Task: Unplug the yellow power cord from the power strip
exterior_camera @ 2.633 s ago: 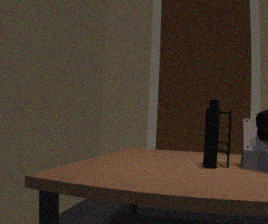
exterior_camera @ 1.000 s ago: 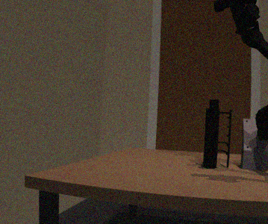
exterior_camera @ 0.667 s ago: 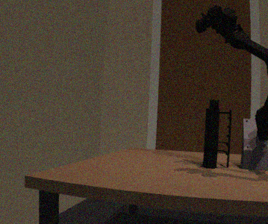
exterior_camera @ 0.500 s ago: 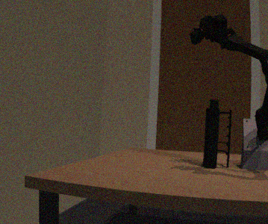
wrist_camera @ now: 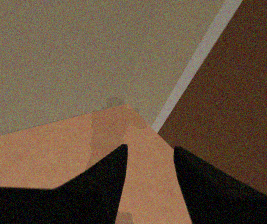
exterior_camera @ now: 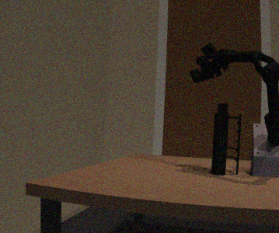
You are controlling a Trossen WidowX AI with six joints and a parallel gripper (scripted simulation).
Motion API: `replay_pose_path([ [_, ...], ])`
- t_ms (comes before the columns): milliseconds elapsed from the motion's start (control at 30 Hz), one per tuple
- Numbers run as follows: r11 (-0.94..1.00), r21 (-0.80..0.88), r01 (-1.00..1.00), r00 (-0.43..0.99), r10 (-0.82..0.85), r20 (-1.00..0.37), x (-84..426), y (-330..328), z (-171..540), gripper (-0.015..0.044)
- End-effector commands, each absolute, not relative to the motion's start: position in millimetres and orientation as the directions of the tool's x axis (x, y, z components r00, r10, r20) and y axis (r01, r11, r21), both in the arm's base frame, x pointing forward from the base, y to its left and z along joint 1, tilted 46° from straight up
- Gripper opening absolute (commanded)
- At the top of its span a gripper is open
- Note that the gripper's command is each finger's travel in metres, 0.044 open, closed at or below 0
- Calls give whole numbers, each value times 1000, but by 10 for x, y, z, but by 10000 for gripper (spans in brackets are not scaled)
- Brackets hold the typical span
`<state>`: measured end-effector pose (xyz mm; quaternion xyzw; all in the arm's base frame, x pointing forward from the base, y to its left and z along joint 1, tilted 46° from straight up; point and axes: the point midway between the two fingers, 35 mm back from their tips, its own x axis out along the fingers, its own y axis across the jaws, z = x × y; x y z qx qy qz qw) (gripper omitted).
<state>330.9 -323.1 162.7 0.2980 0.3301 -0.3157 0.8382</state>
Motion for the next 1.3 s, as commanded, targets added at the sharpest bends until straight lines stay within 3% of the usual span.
replay_pose_path([
  [0,550,372,748,523,-143,-840,3294,-2908,1116,160],
  [233,302,420,856,344,274,-898,3101,-2139,345,160],
  [500,-13,165,986,128,696,-707,2739,-1226,-54,160],
  [1267,-19,155,988,123,704,-699,2721,-1068,85,160],
])
